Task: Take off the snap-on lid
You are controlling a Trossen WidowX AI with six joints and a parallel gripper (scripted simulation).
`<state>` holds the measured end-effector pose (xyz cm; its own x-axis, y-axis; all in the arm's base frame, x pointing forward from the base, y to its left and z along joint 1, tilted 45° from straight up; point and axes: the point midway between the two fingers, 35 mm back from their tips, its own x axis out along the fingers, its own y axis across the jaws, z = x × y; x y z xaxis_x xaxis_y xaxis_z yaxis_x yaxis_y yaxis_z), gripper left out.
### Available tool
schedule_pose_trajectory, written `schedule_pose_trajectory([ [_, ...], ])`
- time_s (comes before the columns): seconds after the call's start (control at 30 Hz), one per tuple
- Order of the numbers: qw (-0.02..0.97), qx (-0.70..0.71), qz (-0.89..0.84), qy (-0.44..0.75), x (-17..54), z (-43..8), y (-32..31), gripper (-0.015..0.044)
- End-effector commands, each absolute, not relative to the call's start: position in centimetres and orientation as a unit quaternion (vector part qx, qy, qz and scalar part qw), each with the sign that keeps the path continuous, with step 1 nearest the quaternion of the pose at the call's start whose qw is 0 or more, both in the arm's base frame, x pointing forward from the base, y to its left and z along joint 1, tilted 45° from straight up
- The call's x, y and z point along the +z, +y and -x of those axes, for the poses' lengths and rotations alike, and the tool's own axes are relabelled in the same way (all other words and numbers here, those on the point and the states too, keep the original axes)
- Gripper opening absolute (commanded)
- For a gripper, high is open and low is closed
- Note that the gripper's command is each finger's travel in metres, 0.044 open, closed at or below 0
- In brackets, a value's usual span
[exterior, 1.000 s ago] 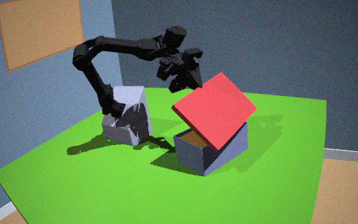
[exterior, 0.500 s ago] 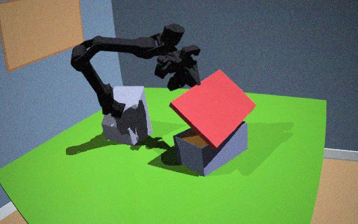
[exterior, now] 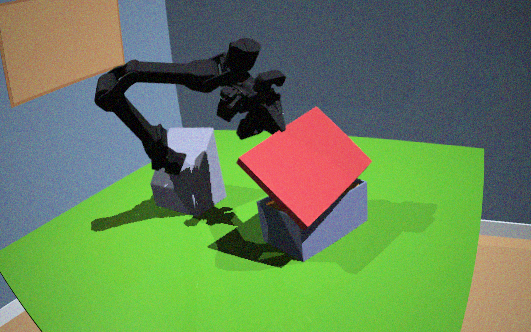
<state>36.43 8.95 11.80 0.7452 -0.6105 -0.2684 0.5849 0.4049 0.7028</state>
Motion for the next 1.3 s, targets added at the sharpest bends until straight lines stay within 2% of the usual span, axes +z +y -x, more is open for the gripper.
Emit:
schedule_pose_trajectory([
  [0.0,0.838,-0.354,-0.414,-0.015,12.5,-36.1,8.5,0.0000],
  [1.27,0.839,-0.354,-0.413,-0.015,17.3,-33.0,3.5,0.0000],
])
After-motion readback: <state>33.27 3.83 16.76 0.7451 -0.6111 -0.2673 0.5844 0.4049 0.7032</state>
